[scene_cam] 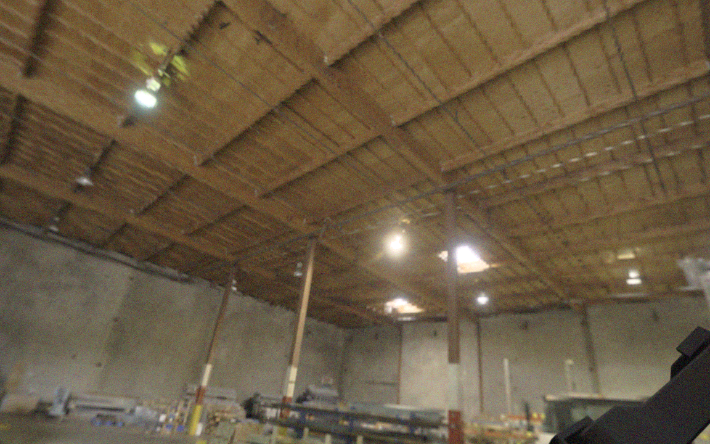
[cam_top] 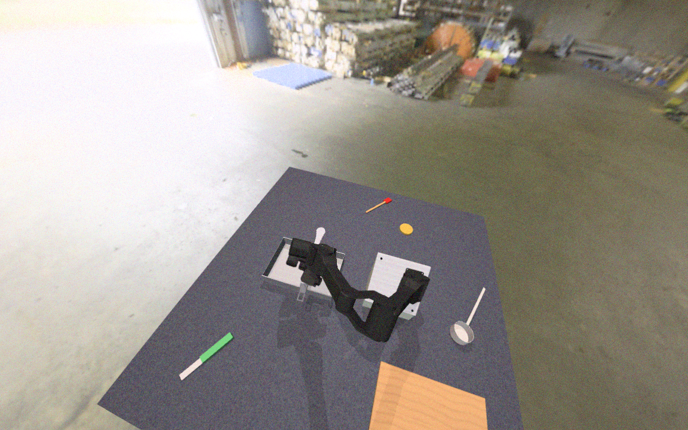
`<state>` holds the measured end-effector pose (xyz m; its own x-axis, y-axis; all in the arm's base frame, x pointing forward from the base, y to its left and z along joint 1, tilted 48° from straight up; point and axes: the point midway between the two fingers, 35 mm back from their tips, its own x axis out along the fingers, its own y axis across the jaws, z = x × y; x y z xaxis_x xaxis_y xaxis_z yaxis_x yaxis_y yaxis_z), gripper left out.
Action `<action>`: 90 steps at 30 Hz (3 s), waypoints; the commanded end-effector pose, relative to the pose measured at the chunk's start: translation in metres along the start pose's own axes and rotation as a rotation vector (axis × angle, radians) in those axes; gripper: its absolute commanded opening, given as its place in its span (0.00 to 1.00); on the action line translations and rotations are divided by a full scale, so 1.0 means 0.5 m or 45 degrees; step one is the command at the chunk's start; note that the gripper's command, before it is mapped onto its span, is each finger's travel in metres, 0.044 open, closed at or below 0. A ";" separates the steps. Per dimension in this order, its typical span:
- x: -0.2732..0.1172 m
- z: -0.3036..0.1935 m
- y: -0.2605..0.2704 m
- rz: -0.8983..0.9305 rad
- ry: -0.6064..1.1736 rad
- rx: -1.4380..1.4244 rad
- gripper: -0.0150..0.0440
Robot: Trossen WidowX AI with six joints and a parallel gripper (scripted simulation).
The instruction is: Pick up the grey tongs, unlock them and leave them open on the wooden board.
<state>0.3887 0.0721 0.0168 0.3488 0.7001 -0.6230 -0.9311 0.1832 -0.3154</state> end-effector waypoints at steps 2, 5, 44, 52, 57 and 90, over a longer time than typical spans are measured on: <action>0.000 0.002 -0.007 0.071 0.002 -0.013 0.00; 0.001 0.003 -0.006 0.119 0.003 -0.015 0.00; -0.023 0.102 0.010 0.435 -0.022 -0.099 0.00; -0.043 0.210 0.025 0.441 -0.030 -0.245 0.00; -0.060 0.272 0.040 0.440 -0.033 -0.321 0.00; -0.241 0.605 0.248 0.388 -0.198 -0.911 0.00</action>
<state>0.2106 0.2195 0.2624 0.0166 0.7454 -0.6664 -0.6889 -0.4746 -0.5479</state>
